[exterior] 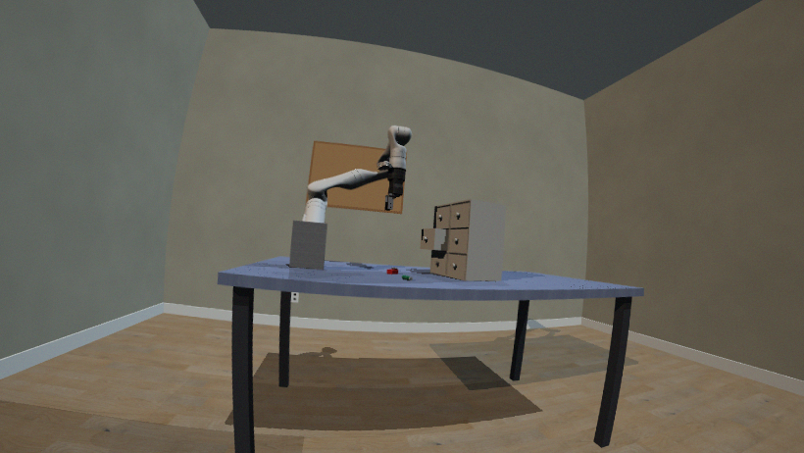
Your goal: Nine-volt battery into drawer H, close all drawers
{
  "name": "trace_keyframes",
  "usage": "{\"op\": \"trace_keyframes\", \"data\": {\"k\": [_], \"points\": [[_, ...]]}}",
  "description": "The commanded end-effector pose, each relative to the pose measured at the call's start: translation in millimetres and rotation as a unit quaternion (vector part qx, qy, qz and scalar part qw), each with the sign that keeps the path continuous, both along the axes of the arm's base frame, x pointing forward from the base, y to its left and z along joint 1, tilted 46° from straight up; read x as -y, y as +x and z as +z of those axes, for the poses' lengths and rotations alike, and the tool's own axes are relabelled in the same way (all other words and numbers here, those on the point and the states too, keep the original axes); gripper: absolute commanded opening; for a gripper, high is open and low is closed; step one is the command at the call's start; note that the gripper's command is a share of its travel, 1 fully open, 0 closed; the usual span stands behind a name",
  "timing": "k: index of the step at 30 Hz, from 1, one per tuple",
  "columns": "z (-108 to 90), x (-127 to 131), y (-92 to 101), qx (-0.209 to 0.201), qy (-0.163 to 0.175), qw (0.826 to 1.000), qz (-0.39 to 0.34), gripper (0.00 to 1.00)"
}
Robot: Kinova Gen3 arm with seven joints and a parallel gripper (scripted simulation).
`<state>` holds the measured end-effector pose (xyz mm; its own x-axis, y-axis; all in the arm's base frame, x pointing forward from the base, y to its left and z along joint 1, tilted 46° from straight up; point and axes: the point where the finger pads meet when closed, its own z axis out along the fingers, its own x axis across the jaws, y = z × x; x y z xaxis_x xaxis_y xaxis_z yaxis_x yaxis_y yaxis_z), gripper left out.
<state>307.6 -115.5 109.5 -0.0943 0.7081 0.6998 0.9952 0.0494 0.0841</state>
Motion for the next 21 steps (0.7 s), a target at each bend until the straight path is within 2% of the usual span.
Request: {"op": "trace_keyframes", "data": {"k": [1, 12, 16, 19, 21], "points": [[1.0, -3, -0.4, -0.006, 0.004, 1.000, 0.001, 0.67], [-0.4, -4, -0.7, -0.004, 0.005, 1.000, 0.003, 0.67], [-8.4, -11, 0.2, 0.007, 0.006, 1.000, 0.013, 0.67], [-20.6, -19, 3.0, 0.031, 0.005, 0.999, 0.037, 0.67], [-20.6, -19, 3.0, 0.031, 0.005, 0.999, 0.037, 0.67]]}}
